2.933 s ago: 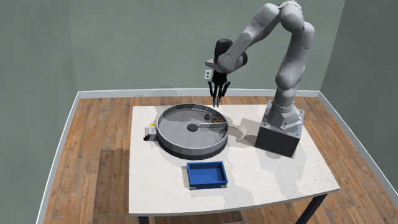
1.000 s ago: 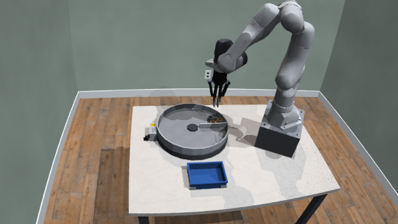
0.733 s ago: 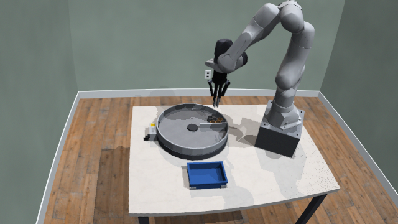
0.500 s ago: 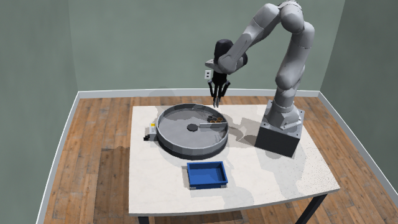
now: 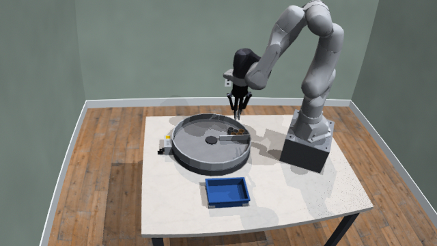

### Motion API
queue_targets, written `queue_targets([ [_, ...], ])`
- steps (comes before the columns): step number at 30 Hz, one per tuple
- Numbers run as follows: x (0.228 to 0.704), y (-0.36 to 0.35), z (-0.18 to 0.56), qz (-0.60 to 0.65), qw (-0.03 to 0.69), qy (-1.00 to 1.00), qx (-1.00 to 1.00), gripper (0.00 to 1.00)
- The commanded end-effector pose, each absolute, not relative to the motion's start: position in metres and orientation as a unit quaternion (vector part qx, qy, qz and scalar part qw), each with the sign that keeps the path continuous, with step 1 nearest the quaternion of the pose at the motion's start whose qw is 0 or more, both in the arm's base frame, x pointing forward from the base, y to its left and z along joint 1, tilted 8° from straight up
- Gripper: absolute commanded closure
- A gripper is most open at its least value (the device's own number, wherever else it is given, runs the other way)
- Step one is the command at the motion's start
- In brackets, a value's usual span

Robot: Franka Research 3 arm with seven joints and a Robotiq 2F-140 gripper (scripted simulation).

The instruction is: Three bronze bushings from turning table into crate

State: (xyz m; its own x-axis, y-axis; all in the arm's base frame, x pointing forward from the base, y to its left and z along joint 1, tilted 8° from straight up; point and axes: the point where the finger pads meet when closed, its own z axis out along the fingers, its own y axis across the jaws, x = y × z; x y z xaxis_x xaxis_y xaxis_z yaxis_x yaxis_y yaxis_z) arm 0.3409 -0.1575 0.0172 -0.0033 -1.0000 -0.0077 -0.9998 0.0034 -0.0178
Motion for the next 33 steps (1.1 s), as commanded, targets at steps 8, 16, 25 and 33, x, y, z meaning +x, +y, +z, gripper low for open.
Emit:
queue_targets([
  [8,0.347,-0.157,0.013,-0.024,-0.018,0.774,-0.632,0.94],
  [16,0.349,-0.154,0.009,-0.03,-0.04,0.785,-0.617,0.94],
  [25,0.351,-0.153,0.005,-0.043,-0.063,0.797,-0.599,0.94],
  [33,0.353,-0.149,0.0,-0.051,-0.087,0.808,-0.58,0.94],
])
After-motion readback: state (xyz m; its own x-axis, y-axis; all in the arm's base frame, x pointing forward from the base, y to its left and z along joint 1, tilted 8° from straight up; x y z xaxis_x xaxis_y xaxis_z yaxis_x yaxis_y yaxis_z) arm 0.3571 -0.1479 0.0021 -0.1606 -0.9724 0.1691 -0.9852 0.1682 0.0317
